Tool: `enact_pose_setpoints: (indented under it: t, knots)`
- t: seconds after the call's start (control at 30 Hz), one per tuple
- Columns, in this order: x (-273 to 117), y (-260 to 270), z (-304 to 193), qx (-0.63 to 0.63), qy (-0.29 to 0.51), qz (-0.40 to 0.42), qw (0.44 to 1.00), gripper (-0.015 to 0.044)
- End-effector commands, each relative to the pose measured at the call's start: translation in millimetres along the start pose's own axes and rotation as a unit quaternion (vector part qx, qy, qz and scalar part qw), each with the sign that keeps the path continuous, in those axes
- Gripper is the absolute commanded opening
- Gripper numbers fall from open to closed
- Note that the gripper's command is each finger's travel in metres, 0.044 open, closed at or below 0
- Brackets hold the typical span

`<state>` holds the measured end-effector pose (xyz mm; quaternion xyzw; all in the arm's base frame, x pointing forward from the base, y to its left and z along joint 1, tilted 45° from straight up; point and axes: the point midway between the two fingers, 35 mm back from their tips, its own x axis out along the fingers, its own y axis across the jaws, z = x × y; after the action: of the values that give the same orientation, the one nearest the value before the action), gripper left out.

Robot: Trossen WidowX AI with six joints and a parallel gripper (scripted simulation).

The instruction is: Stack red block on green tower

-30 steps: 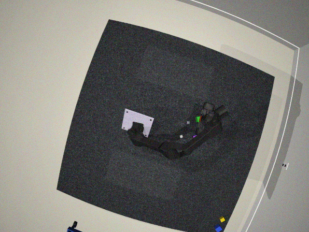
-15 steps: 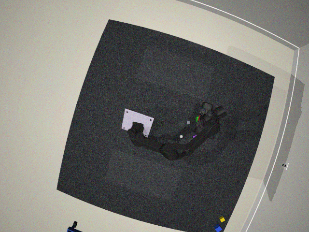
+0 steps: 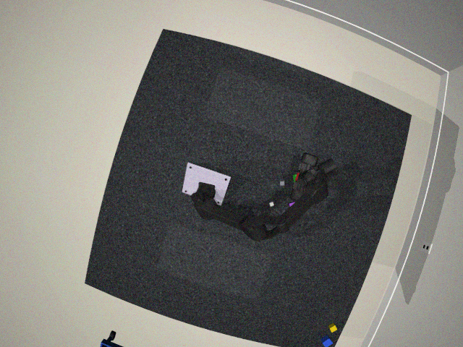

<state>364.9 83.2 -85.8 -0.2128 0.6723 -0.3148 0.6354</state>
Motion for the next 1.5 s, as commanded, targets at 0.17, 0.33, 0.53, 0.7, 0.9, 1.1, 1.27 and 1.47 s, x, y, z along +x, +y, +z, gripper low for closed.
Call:
enact_pose_setpoints:
  t: [0.17,0.33,0.53,0.7,0.9,1.1,1.27,1.47]
  knots:
    - [-2.2,-0.4,0.8,-0.001,-0.003,-0.001,1.000,0.0000]
    - [-0.1,-0.1,0.0,0.000,0.000,0.000,1.000,0.0105]
    - [-0.1,-0.1,0.0,0.000,0.000,0.000,1.000,0.0263]
    - [-0.1,-0.1,0.0,0.000,0.000,0.000,1.000,0.0394]
    - [-0.1,-0.1,0.0,0.000,0.000,0.000,1.000,0.0440]
    - [-0.1,-0.1,0.0,0.000,0.000,0.000,1.000,0.0440]
    - [-0.1,-0.1,0.0,0.000,0.000,0.000,1.000,0.0440]
    - [-0.1,-0.1,0.0,0.000,0.000,0.000,1.000,0.0440]
